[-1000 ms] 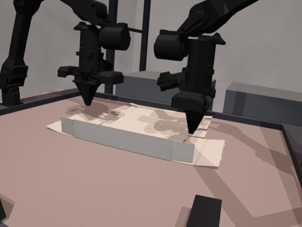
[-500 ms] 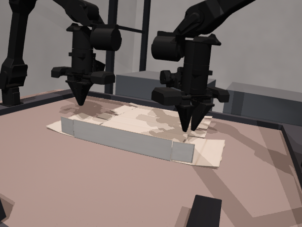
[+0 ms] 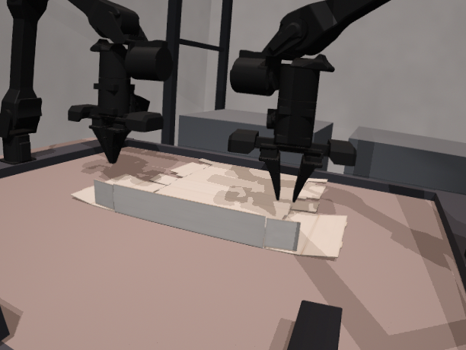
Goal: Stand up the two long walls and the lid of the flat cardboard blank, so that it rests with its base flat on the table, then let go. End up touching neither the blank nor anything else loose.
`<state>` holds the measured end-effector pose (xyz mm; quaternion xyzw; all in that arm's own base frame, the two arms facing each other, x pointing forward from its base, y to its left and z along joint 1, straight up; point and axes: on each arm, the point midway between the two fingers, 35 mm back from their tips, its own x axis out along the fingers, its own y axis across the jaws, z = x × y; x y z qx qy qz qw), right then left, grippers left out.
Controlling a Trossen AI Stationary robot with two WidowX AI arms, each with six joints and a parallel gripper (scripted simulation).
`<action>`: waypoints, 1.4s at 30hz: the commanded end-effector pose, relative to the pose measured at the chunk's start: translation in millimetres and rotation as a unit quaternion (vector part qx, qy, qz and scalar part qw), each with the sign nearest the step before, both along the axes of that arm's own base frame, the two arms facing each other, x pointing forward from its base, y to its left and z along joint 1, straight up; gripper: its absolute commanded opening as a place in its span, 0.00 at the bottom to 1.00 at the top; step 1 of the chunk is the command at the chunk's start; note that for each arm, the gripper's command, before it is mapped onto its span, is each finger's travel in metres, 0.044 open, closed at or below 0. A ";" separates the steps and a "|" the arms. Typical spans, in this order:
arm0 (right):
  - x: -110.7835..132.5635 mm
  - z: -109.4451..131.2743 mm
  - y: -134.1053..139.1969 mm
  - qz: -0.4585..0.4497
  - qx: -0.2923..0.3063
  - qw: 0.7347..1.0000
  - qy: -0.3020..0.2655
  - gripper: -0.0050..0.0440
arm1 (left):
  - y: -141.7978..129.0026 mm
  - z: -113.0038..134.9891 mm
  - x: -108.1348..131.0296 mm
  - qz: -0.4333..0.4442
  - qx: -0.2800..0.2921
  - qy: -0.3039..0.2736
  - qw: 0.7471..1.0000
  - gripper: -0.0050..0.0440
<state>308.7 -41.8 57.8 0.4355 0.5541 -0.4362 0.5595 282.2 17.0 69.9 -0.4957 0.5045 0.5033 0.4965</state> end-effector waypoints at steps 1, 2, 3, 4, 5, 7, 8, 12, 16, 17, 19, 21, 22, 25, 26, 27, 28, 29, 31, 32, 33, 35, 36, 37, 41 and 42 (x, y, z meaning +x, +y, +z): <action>7.6 4.7 -2.6 -0.103 -0.001 0.995 -0.010 0.31 | -0.2 7.0 -1.9 -0.001 0.000 -0.018 1.000 0.10; 9.1 4.2 -4.2 -0.129 -0.001 0.992 -0.011 0.31 | -0.4 5.7 -6.0 -0.001 0.000 -0.018 1.000 0.10; 9.9 4.0 -5.0 -0.153 0.000 0.988 -0.011 0.31 | -0.5 5.1 -8.0 -0.001 0.000 -0.018 1.000 0.10; 10.6 3.8 -5.7 -0.177 0.000 0.984 -0.011 0.31 | -0.6 4.4 -9.9 -0.001 0.000 -0.018 1.000 0.10; 11.3 3.6 -6.5 -0.200 0.000 0.980 -0.011 0.31 | -0.7 3.8 -11.8 -0.001 0.000 -0.018 1.000 0.10; 12.7 3.1 -8.0 -0.246 0.001 0.969 -0.011 0.31 | -0.9 2.5 -15.6 -0.001 0.000 -0.018 1.000 0.10; 13.4 2.9 -8.7 -0.268 0.002 0.963 -0.012 0.31 | -1.0 1.9 -17.5 -0.001 0.000 -0.018 1.000 0.10; 16.2 1.9 -11.8 -0.358 0.003 0.933 -0.012 0.31 | -1.4 -0.9 -25.1 0.000 0.000 -0.018 1.000 0.10; 18.3 1.1 -14.1 -0.424 0.004 0.906 -0.012 0.31 | -1.7 -3.0 -30.8 0.000 0.000 -0.018 1.000 0.10; 18.3 1.1 -14.1 -0.424 0.004 0.906 -0.012 0.31 | -1.7 -3.0 -30.8 0.000 0.000 -0.018 1.000 0.10; 20.4 0.3 -16.6 -0.492 0.005 0.870 -0.013 0.31 | -2.1 -5.4 -36.9 0.000 0.000 -0.018 1.000 0.10; 21.8 -0.2 -18.2 -0.533 0.006 0.846 -0.013 0.31 | -2.3 -7.0 -40.8 0.000 0.000 -0.018 1.000 0.10; 22.5 -0.5 -19.0 -0.553 0.006 0.833 -0.013 0.31 | -2.4 -7.8 -42.7 0.000 0.000 -0.018 1.000 0.10; 24.5 -1.3 -21.4 -0.610 0.007 0.792 -0.013 0.31 | -2.7 -10.2 -48.4 0.000 0.000 -0.017 1.000 0.10; 25.1 -1.6 -22.2 -0.629 0.008 0.777 -0.013 0.31 | -2.8 -11.1 -50.3 0.000 -0.001 -0.017 1.000 0.10; 25.8 -1.9 -23.0 -0.647 0.008 0.762 -0.013 0.31 | -2.9 -11.9 -52.2 0.000 -0.001 -0.017 1.000 0.10; 26.4 -2.1 -23.8 -0.665 0.008 0.747 -0.013 0.31 | -3.0 -12.7 -54.1 0.000 -0.001 -0.017 1.000 0.10; 27.0 -2.4 -24.5 -0.682 0.009 0.731 -0.013 0.31 | -3.1 -13.5 -55.8 0.000 -0.001 -0.017 1.000 0.10; 28.1 -2.9 -26.0 -0.716 0.009 0.698 -0.013 0.31 | -3.3 -15.0 -59.2 0.000 -0.001 -0.017 1.000 0.10; 28.7 -3.1 -26.6 -0.732 0.010 0.681 -0.013 0.31 | -3.4 -15.7 -60.7 0.000 -0.001 -0.017 1.000 0.10; 28.7 -3.1 -26.6 -0.732 0.010 0.681 -0.013 0.31 | -3.4 -15.7 -60.7 0.000 -0.001 -0.017 1.000 0.10; 29.2 -3.4 -27.3 -0.754 0.010 0.657 -0.013 0.31 | -3.5 -16.4 -62.2 0.000 -0.001 -0.017 1.000 0.10; 29.8 -3.7 -28.1 -0.769 0.010 0.639 -0.013 0.31 | -3.6 -17.3 -64.2 0.000 -0.001 -0.017 1.000 0.10; 30.2 -3.9 -28.7 -0.779 0.011 0.626 -0.013 0.31 | -3.7 -17.9 -65.5 0.000 -0.001 -0.017 1.000 0.10; 30.5 -4.0 -29.0 -0.786 0.011 0.618 -0.013 0.31 | -3.7 -18.3 -66.3 0.000 -0.001 -0.017 1.000 0.10; 30.5 -4.0 -29.0 -0.786 0.011 0.618 -0.013 0.31 | -3.7 -18.3 -66.3 0.000 -0.001 -0.017 1.000 0.10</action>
